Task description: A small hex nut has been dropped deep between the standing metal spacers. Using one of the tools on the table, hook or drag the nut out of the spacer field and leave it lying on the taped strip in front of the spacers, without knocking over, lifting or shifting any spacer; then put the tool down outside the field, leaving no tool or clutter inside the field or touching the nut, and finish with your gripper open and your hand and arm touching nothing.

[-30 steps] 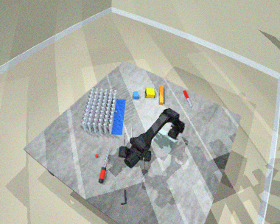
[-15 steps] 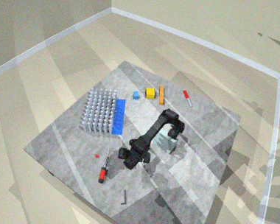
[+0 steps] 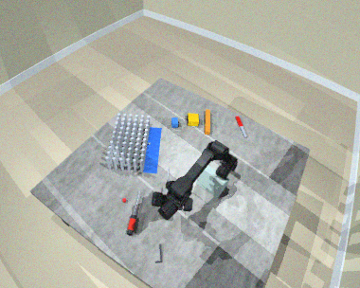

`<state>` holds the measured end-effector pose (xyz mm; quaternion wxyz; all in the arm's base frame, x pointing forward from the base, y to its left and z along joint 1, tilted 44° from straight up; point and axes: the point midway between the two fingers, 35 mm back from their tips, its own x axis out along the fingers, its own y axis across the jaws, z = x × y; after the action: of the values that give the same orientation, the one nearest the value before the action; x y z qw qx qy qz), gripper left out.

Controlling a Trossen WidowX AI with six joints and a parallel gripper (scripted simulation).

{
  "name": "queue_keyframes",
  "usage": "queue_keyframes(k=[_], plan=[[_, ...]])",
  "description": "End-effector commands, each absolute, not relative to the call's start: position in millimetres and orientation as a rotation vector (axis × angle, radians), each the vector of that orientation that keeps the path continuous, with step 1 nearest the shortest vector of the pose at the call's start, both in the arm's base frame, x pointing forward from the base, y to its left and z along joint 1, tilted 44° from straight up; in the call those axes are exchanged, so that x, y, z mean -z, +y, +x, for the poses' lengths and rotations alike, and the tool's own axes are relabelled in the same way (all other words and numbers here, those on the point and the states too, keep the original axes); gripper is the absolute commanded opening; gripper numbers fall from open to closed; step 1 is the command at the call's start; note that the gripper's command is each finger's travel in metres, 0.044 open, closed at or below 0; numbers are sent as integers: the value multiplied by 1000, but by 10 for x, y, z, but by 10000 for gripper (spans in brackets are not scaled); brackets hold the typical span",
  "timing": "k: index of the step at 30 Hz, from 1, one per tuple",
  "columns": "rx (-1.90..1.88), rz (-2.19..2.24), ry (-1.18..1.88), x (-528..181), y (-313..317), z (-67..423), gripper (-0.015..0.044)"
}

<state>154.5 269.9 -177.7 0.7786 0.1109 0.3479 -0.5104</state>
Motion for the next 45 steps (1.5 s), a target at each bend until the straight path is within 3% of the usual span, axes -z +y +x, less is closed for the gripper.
queue_keyframes(k=[1, 45], plan=[[1097, 237, 747, 1812, 2672, 1553, 0], [1097, 238, 747, 2172, 2373, 1500, 0]])
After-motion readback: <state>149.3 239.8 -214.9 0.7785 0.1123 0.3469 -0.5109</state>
